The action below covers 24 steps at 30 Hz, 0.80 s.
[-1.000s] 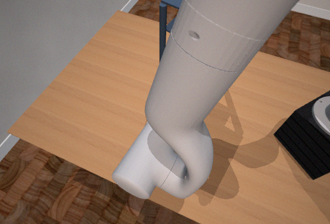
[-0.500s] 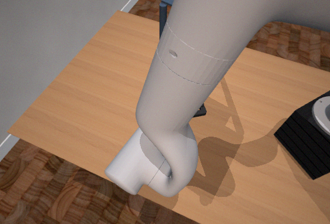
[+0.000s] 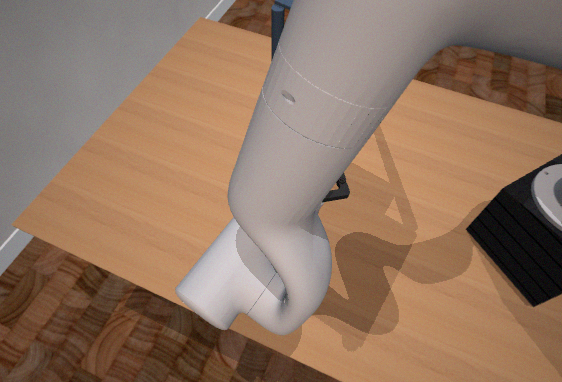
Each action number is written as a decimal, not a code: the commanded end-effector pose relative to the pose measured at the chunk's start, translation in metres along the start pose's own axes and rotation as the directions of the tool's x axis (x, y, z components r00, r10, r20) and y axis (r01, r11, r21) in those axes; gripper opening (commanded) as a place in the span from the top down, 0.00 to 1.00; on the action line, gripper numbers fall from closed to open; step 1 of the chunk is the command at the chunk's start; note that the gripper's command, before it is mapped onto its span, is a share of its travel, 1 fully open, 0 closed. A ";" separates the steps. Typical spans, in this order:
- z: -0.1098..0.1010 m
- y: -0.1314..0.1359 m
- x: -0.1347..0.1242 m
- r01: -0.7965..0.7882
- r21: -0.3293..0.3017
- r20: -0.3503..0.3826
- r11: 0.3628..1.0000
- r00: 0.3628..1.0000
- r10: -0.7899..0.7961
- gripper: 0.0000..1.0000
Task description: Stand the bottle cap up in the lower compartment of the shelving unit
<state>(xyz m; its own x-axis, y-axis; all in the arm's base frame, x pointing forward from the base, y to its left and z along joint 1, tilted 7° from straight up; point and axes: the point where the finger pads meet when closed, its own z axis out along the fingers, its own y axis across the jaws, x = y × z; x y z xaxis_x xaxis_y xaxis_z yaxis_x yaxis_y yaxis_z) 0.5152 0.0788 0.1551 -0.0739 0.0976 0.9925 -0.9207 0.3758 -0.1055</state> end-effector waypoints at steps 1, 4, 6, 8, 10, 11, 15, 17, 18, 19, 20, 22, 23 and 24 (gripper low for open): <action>0.000 0.000 0.001 -0.001 0.000 0.001 1.000 1.000 0.001 0.31; 0.000 0.000 0.001 -0.001 0.000 0.001 1.000 1.000 0.002 0.31; 0.000 0.000 0.001 -0.002 0.000 0.001 1.000 1.000 0.002 0.31; 0.000 0.000 0.000 -0.002 -0.001 0.001 1.000 1.000 0.002 0.31; 0.000 0.000 0.000 -0.002 -0.001 0.001 1.000 1.000 0.002 0.31; 0.000 0.000 0.000 -0.002 -0.001 0.002 1.000 1.000 0.002 0.31; 0.000 0.000 -0.002 -0.004 -0.003 0.003 1.000 1.000 0.004 0.31; 0.000 0.000 -0.002 -0.004 -0.003 0.003 1.000 1.000 0.004 0.31; 0.000 0.000 -0.003 -0.004 -0.003 0.003 1.000 1.000 0.004 0.31; 0.000 0.000 -0.003 -0.005 -0.004 0.004 1.000 1.000 0.005 0.31; 0.000 0.000 -0.004 -0.005 -0.005 0.004 1.000 1.000 0.005 0.31; 0.000 0.000 -0.006 -0.005 -0.005 0.004 1.000 1.000 0.005 0.31; 0.000 0.000 -0.007 -0.005 -0.005 0.004 1.000 1.000 0.005 0.31; 0.000 0.000 -0.008 -0.005 -0.005 0.004 1.000 1.000 0.005 0.31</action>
<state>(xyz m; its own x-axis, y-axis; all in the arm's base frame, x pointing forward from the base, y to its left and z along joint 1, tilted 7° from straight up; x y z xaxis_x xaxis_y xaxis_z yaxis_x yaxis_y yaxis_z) 0.5158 0.0782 0.1483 -0.0785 0.0962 0.9923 -0.9187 0.3796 -0.1095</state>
